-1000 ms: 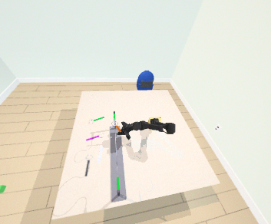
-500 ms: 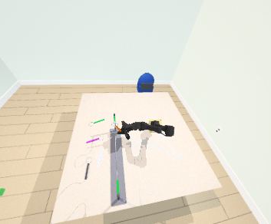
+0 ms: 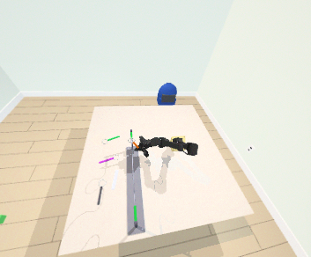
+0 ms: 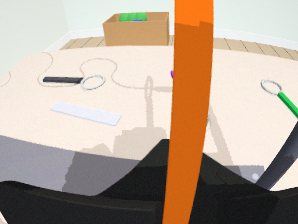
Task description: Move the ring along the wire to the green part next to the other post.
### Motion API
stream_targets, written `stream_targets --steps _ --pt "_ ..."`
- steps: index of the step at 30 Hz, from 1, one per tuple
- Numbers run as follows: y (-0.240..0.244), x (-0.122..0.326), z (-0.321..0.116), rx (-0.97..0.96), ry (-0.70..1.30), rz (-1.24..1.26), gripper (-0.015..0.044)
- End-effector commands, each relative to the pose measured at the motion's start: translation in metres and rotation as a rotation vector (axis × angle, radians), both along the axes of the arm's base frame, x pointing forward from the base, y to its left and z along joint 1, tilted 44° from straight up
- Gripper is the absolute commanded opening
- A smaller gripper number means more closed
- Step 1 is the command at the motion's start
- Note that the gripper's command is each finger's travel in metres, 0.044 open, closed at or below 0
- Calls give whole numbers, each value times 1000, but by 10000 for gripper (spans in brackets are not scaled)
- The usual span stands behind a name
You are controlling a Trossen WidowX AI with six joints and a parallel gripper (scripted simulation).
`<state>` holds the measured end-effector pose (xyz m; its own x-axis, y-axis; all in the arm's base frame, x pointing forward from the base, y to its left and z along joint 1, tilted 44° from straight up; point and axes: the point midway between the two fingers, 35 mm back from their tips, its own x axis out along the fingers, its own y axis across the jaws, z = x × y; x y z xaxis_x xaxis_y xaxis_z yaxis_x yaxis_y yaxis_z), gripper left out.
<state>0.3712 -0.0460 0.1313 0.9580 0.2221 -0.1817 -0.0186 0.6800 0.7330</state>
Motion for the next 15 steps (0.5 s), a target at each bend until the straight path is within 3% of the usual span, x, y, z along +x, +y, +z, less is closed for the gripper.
stream_targets --steps 1,15 --pt "-2 -2 -5 -5 3 4 -150" --pt "-12 -3 -15 -7 2 3 -150"
